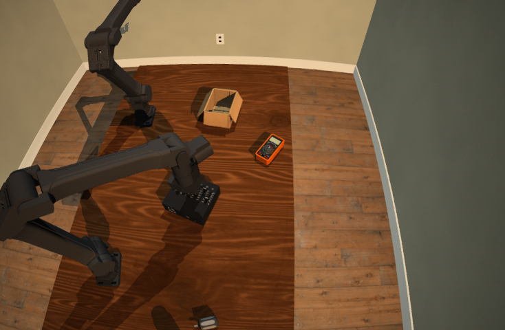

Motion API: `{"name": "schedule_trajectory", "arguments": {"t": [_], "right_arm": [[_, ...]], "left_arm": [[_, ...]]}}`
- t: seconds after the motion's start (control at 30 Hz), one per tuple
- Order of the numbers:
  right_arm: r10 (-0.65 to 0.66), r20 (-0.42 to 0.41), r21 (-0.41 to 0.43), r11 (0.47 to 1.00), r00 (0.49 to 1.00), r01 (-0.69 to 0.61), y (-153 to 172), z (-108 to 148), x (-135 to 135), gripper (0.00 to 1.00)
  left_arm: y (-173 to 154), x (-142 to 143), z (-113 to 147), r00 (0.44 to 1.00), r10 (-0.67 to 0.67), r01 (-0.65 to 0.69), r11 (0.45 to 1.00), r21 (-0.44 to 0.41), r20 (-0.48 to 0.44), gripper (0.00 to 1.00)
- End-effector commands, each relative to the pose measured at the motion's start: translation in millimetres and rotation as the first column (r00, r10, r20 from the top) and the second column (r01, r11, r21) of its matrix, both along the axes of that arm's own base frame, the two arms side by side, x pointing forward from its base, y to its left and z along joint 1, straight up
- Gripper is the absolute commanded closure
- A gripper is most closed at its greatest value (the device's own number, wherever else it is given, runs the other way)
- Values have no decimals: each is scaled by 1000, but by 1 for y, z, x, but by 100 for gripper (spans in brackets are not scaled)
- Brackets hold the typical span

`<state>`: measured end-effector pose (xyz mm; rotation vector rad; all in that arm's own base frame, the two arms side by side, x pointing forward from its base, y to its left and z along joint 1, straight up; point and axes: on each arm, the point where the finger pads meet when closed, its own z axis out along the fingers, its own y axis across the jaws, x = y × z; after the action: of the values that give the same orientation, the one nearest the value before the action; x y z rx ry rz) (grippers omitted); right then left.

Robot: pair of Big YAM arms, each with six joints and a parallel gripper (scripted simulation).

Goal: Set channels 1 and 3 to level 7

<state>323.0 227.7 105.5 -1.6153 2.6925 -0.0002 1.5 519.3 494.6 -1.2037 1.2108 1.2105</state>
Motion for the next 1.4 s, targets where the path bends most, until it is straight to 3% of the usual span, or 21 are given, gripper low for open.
{"name": "schedule_trajectory", "arguments": {"t": [0.0,0.07,0.1,0.2,0.7,0.83,0.97,1.37], "right_arm": [[-2,22,16,1000,1000,1,5,12,14,100],[-2,22,16,1000,1000,1,5,12,14,100],[-2,22,16,1000,1000,1,5,12,14,0],[-2,24,17,1000,1000,1,6,14,15,0],[-3,56,39,999,998,1,6,92,16,0],[-2,34,24,1000,999,1,7,92,17,0],[-3,56,40,999,998,1,5,119,14,0],[-2,44,32,1000,999,1,5,119,14,0]], "left_arm": [[-1,-4,4,1000,10,-10,1000,17,14,0],[-1,-4,4,1000,10,-10,1000,17,14,0],[-1,-4,4,1000,10,-10,1000,17,14,0],[-1,-4,4,1000,10,-10,1000,17,14,0],[-1,-4,4,1000,10,-10,1000,17,14,0],[-1,-4,4,1000,10,-10,1000,17,14,0],[-1,-4,4,1000,10,-10,1000,17,14,0],[-1,-4,4,1000,10,-10,1000,17,14,0]]}}
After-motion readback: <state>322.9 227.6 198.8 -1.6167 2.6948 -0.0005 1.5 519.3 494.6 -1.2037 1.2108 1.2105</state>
